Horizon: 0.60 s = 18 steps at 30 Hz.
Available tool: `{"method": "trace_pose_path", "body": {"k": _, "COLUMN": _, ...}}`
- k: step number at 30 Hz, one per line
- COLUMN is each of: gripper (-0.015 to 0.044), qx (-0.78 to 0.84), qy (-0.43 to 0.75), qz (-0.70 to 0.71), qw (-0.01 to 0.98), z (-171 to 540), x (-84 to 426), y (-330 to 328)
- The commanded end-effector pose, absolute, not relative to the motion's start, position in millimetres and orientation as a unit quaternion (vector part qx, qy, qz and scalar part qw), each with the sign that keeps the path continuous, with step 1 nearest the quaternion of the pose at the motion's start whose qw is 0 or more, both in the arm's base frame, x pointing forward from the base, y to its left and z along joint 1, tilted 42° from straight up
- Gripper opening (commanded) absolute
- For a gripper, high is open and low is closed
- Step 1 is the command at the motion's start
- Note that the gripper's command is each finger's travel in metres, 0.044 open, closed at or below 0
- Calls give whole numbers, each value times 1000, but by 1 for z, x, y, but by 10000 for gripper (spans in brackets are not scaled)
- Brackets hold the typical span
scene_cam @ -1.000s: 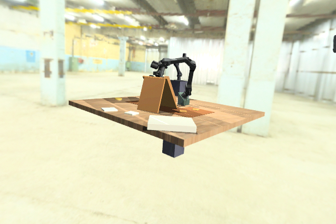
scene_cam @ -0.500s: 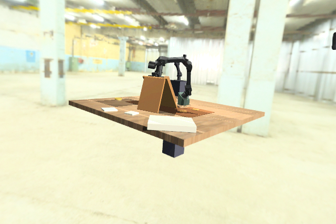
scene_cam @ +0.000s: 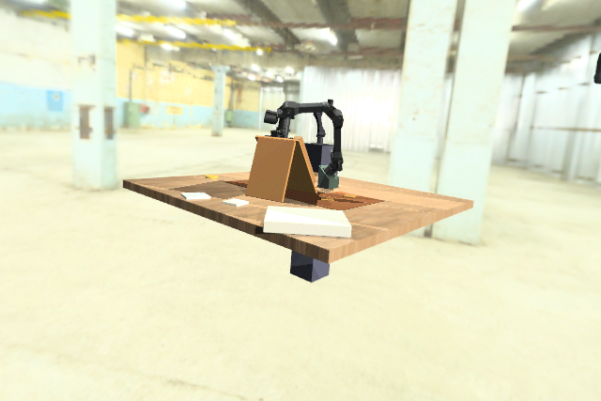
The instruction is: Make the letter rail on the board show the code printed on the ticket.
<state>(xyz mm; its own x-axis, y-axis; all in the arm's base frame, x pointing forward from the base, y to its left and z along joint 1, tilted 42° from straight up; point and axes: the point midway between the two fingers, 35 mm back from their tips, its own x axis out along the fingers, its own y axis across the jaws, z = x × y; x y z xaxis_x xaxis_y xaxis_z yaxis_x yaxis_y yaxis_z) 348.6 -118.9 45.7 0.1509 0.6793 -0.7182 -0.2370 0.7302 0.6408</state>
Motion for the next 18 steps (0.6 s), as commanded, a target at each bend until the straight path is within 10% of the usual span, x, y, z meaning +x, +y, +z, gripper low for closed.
{"method": "trace_pose_path", "body": {"k": 1, "gripper": 0, "qx": 195, "qy": 572, "qz": 312, "qw": 733, "z": 44, "x": 351, "y": -118}}
{"method": "trace_pose_path", "body": {"k": 18, "gripper": 0, "qx": 195, "qy": 572, "qz": 312, "qw": 733, "z": 40, "x": 357, "y": -112}}
